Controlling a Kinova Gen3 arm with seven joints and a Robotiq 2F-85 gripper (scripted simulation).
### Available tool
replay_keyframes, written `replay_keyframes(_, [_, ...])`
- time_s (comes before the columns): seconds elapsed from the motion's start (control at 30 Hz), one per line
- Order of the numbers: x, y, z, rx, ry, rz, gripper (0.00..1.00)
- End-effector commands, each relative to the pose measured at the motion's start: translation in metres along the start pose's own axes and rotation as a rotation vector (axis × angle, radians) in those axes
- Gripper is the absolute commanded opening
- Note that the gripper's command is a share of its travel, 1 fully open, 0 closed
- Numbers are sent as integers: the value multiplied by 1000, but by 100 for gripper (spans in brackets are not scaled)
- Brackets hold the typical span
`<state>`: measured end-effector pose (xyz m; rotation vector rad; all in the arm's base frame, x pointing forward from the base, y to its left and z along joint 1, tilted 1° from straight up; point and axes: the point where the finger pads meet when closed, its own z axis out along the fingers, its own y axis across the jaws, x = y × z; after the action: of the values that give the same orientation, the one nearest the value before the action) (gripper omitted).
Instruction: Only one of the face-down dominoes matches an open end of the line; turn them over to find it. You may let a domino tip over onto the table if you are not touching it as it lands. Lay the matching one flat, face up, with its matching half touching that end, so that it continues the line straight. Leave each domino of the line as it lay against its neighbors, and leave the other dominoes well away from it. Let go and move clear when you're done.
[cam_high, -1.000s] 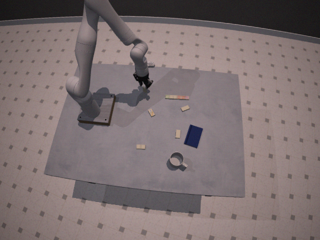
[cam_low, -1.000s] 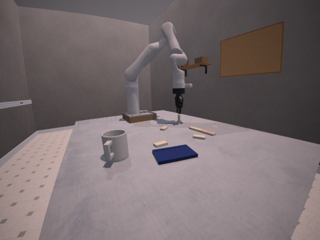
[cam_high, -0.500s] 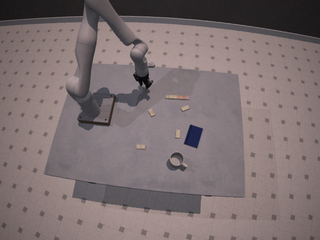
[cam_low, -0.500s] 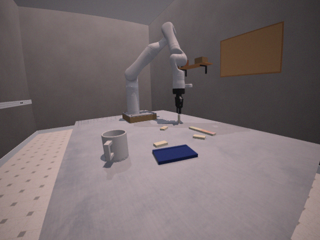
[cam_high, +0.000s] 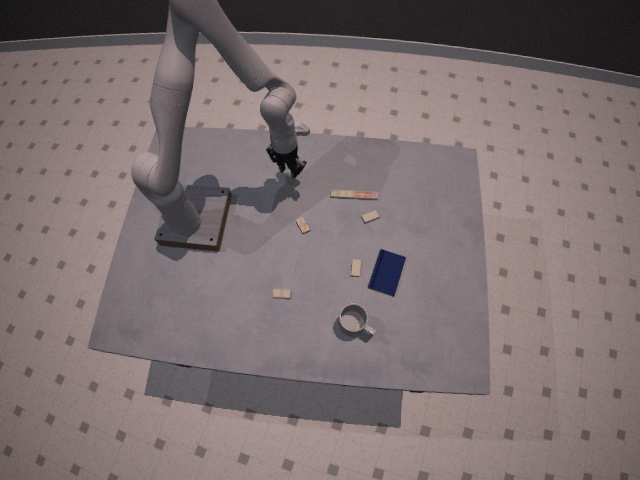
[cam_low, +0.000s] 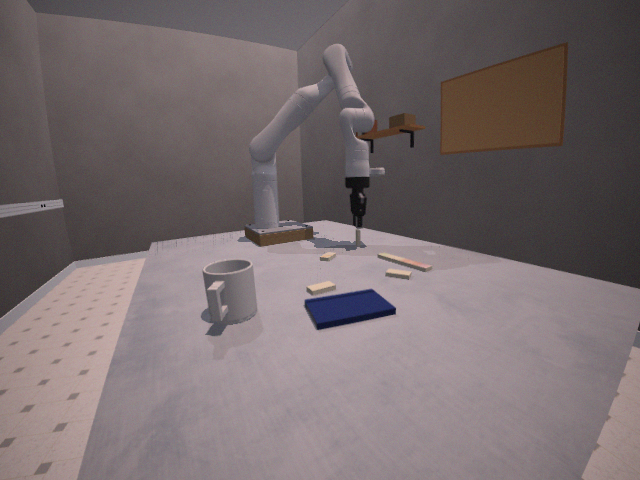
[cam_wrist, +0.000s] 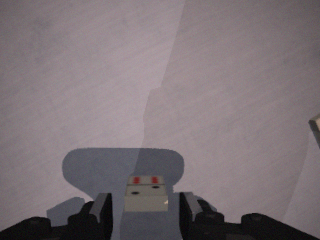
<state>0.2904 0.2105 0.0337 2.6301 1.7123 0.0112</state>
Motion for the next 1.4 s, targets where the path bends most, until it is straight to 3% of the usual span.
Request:
replay_keyframes(0.0, [0,0,0,0,1,0,47])
replay_keyframes(1.37, [0,0,14,0,1,0,47])
